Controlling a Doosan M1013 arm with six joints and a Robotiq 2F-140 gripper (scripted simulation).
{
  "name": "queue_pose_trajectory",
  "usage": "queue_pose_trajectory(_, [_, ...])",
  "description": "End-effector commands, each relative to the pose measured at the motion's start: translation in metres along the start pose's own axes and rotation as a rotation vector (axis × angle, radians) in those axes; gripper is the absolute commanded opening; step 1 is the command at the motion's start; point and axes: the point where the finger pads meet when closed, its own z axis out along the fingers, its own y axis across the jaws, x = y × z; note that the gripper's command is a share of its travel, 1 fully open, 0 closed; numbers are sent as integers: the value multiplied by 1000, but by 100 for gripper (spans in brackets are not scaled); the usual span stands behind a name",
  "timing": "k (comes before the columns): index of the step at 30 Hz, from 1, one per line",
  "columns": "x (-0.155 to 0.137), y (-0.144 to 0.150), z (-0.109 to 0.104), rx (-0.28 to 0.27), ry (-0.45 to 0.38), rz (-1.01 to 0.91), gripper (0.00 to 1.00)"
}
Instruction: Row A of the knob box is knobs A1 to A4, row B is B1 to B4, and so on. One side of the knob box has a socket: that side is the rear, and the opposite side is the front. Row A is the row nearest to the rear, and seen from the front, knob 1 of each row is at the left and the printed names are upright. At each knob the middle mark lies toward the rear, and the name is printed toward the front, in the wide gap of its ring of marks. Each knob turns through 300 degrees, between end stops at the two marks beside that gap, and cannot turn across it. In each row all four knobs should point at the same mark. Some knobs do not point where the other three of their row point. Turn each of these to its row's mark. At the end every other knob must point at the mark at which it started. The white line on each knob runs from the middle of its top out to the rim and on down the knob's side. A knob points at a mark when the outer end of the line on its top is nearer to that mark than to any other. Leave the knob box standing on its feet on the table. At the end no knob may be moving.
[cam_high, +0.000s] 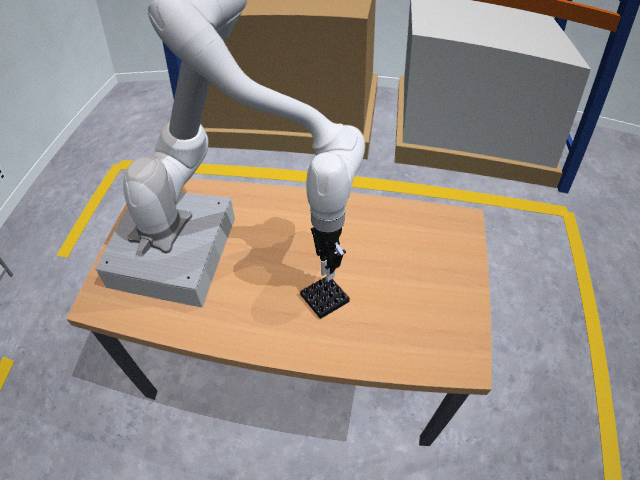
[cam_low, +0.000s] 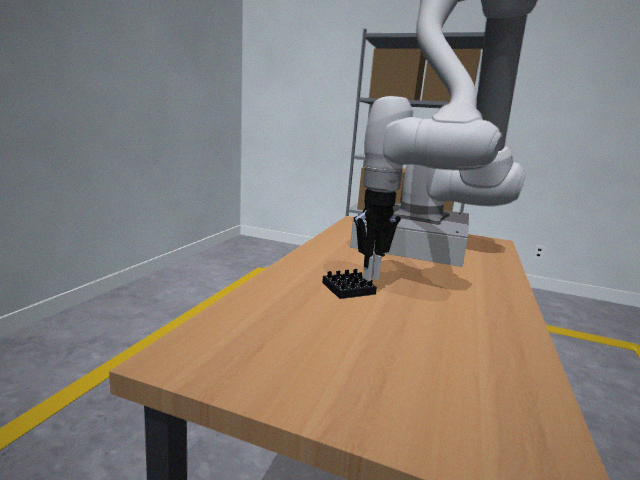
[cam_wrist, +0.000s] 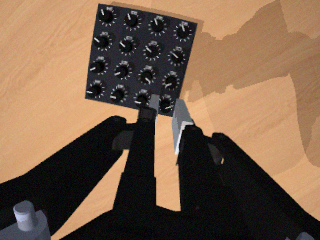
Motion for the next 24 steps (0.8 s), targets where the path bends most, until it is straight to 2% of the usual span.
queue_pose_trajectory(1, [0,0,2,0,0,0,12])
queue_pose_trajectory(24, [0,0,12,0,0,0,12])
